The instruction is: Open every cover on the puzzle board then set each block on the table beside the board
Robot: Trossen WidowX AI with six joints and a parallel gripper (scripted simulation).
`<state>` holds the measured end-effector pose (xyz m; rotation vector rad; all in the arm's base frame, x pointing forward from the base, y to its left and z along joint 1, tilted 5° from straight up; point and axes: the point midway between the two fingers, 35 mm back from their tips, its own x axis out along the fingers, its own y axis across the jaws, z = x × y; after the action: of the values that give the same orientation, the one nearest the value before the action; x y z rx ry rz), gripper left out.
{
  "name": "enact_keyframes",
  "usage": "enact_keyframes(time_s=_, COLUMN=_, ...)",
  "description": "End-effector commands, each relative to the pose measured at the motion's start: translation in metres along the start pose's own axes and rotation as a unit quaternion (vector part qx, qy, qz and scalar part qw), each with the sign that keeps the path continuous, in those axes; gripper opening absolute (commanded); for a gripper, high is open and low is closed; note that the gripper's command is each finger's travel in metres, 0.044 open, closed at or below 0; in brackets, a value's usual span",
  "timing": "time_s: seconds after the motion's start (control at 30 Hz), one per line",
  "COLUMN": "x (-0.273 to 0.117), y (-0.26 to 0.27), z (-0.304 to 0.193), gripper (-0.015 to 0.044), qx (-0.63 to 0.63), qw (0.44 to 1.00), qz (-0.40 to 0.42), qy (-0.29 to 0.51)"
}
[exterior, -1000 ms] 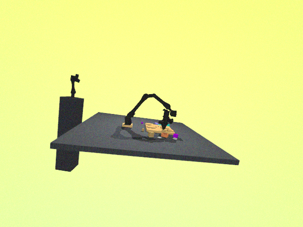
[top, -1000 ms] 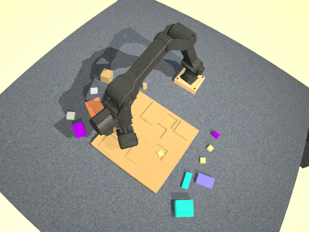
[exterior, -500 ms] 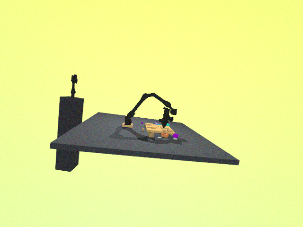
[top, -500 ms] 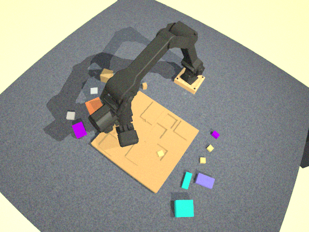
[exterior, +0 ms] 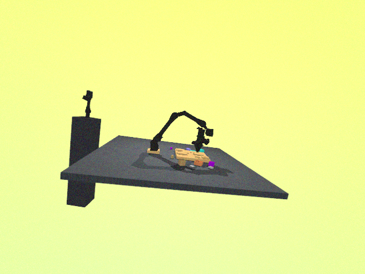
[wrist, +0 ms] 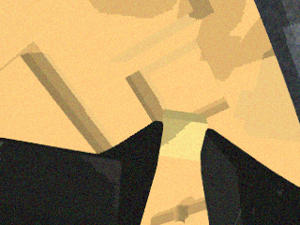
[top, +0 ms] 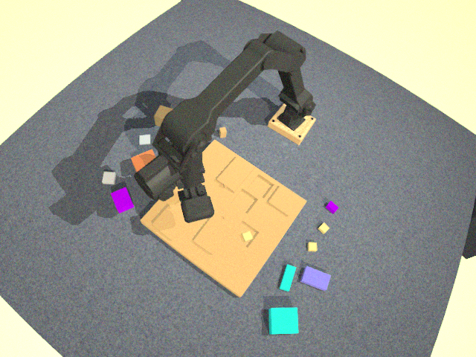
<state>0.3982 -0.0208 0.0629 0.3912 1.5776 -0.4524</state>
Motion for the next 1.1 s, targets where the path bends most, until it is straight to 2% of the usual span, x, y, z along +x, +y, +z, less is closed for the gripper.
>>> enact_keyframes(time_s=0.0, x=-0.014, y=0.001, z=0.003, gripper=0.0080, qx=-0.001, qw=1.000, qz=0.002, qy=-0.007)
enact_keyframes(time_s=0.5, x=-0.043, y=-0.002, z=0.002, gripper=0.0080, qx=-0.001, qw=1.000, qz=0.002, qy=-0.007)
enact_keyframes(time_s=1.07, x=-0.044, y=-0.068, z=0.014, gripper=0.0080, qx=0.000, qw=1.000, qz=0.000, qy=-0.008)
